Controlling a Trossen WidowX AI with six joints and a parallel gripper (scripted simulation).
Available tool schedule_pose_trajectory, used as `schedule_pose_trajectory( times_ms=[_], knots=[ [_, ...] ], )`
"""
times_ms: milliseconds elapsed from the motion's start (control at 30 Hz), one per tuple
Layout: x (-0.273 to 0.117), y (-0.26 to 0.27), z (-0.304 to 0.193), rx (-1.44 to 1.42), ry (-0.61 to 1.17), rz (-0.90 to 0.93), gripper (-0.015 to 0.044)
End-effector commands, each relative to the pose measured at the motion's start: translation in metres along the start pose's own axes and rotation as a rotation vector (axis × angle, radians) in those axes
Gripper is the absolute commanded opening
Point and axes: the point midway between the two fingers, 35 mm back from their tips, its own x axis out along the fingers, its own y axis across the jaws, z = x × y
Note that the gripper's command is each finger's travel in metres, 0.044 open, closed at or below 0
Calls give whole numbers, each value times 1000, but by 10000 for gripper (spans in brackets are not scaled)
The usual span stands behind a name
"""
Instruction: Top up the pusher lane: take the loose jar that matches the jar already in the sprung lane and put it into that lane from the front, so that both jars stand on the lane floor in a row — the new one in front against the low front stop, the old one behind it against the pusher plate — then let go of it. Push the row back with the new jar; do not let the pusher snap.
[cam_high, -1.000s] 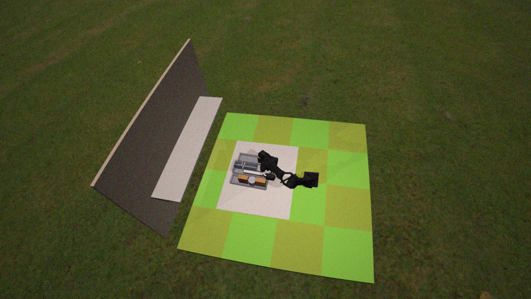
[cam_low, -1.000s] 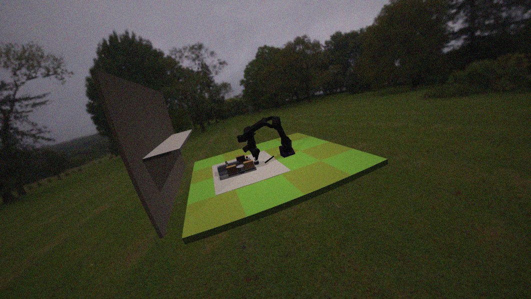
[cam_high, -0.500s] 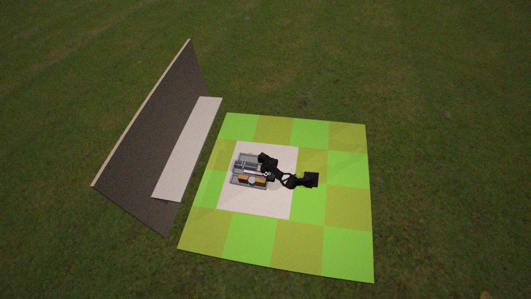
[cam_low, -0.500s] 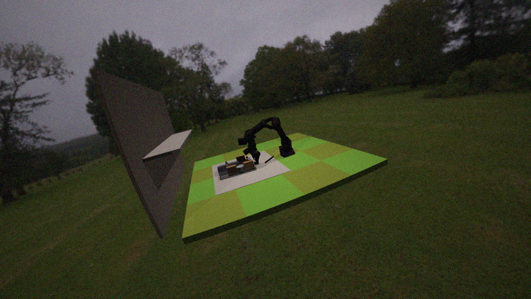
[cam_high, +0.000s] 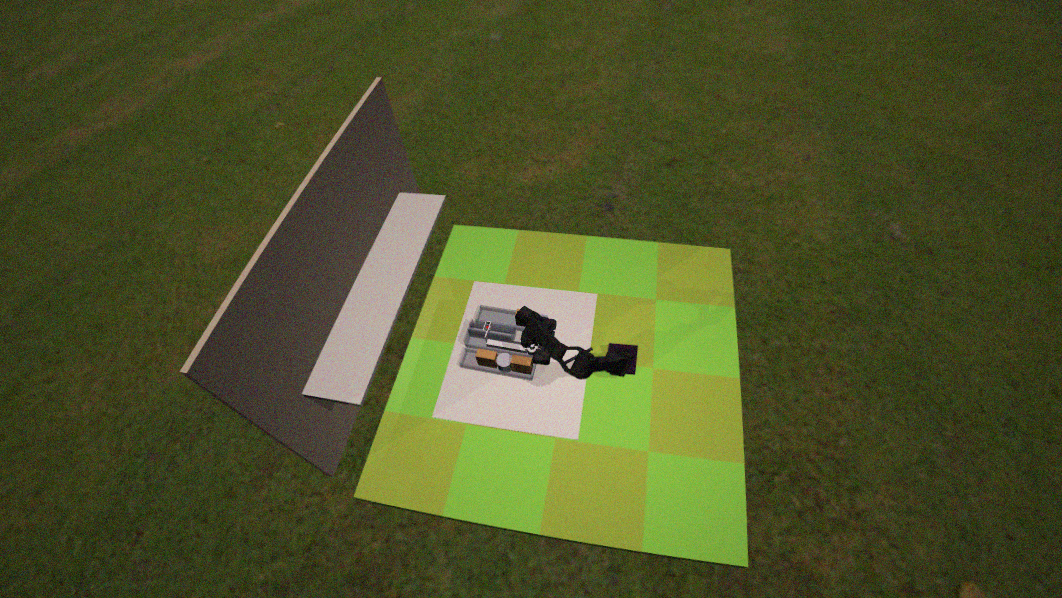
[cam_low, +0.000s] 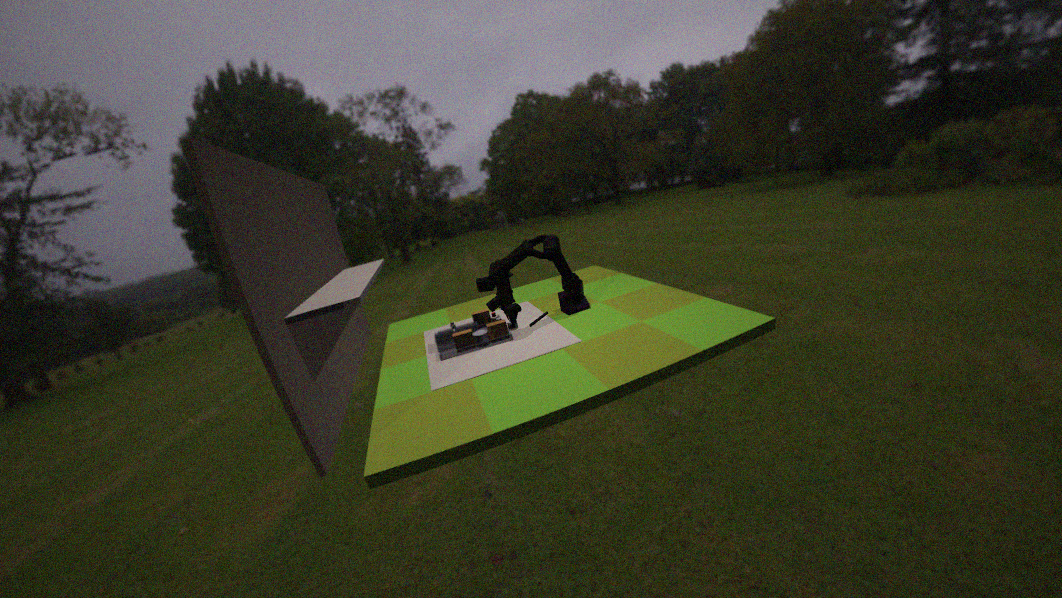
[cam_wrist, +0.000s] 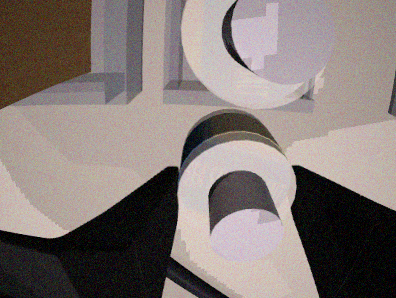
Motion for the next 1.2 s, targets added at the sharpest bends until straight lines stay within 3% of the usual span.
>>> schedule_pose_trajectory(
  times_ms=[0,100,300,800,933,1167],
  knots=[
    [0,0,0,2,-2,2,177],
    [0,0,0,2,-2,2,157],
    [-18,-4,1,17,-5,-6,0],
    [-102,-3,-9,5,0,-2,0],
    [-98,-3,-8,9,0,-3,0],
    [-55,-1,5,49,-2,-1,0]
  ],
)
